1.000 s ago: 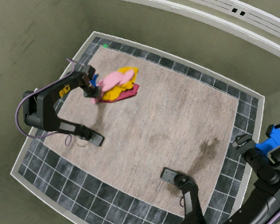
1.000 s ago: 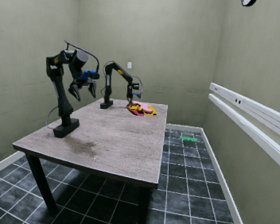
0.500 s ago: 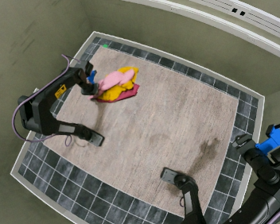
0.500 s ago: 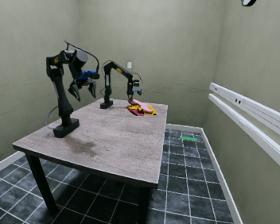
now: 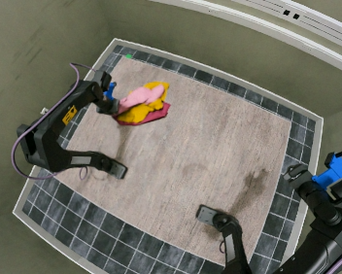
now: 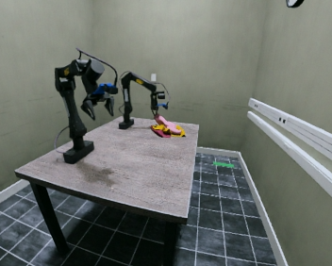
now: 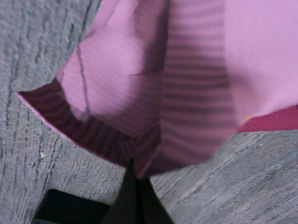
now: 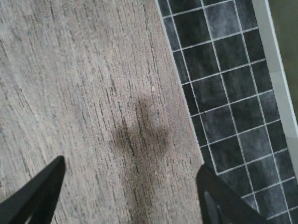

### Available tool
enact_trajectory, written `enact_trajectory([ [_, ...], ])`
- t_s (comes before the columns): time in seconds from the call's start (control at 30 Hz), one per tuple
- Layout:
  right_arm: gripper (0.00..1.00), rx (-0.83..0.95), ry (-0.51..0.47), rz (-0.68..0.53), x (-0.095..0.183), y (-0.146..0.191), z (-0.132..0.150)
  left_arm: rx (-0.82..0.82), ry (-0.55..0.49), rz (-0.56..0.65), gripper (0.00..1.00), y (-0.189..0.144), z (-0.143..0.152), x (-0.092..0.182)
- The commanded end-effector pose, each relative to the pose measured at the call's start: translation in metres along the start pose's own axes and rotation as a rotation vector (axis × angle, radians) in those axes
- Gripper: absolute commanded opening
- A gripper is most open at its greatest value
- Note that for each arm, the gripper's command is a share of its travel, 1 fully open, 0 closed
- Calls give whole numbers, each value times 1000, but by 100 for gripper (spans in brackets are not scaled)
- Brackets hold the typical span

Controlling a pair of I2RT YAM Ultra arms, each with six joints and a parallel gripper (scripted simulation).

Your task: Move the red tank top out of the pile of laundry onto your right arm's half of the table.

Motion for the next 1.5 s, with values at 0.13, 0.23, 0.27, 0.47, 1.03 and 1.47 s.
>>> enact_trajectory([
  [0.13, 92, 6, -98, 17, 21, -3, -13, 0, -143, 13, 0, -4, -6, 41],
  [0.23, 92, 6, -98, 17, 21, -3, -13, -3, -187, 20, 0, -6, -7, 54],
  [0.27, 92, 6, -98, 17, 21, -3, -13, -3, -201, 22, 0, -6, -6, 58],
  [0.47, 92, 6, -98, 17, 21, -3, -13, -5, -270, 33, 0, -6, -5, 78],
  [1.03, 92, 6, -98, 17, 21, -3, -13, -1, -469, 77, 0, -4, 8, 138],
  [1.47, 92, 6, -98, 17, 21, -3, -13, 11, -620, 121, 0, 4, 27, 183],
])
Point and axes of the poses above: on each arm, the point where the finger pads meet when closed, its own x axis back along the fingers, its own y axis across the jaws, z = x × y, the point moved 9 cm from there along x, back along the fingers, and after that the axes turned 13 degrees about x, right-handed, at the moved point
